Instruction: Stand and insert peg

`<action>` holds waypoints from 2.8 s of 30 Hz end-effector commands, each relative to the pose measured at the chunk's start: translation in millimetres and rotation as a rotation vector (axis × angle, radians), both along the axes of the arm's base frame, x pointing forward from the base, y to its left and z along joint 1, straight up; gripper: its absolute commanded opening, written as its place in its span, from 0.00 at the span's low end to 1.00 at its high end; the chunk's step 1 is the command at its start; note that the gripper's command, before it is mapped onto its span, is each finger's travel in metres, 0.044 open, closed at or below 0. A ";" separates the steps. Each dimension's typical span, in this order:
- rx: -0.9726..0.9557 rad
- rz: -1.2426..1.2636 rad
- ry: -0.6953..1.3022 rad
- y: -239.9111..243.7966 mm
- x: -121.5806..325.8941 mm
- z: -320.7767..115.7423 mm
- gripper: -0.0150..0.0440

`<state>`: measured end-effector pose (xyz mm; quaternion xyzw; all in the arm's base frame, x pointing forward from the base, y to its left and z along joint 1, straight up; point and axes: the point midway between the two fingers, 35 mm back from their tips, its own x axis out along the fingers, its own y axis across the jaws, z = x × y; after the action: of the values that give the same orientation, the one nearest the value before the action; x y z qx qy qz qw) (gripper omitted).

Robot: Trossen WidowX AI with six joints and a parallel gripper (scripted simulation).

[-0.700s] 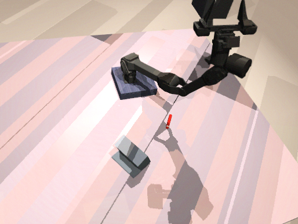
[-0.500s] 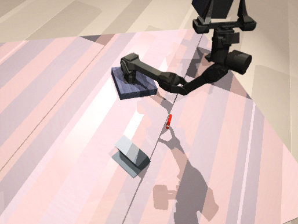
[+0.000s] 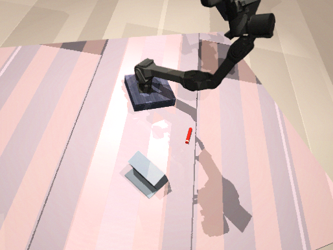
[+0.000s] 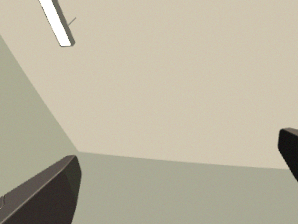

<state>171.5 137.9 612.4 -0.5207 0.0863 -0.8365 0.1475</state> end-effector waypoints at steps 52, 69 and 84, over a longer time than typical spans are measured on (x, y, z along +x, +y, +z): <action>0.766 1.232 -0.780 -306.9 -140.9 -56.7 1.00; 1.225 1.446 -0.897 -359.8 -36.1 -134.4 1.00; 1.774 1.472 -0.970 -336.1 85.2 -236.5 1.00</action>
<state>235.6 -209.1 395.7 0.1708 0.2168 -0.3439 0.8975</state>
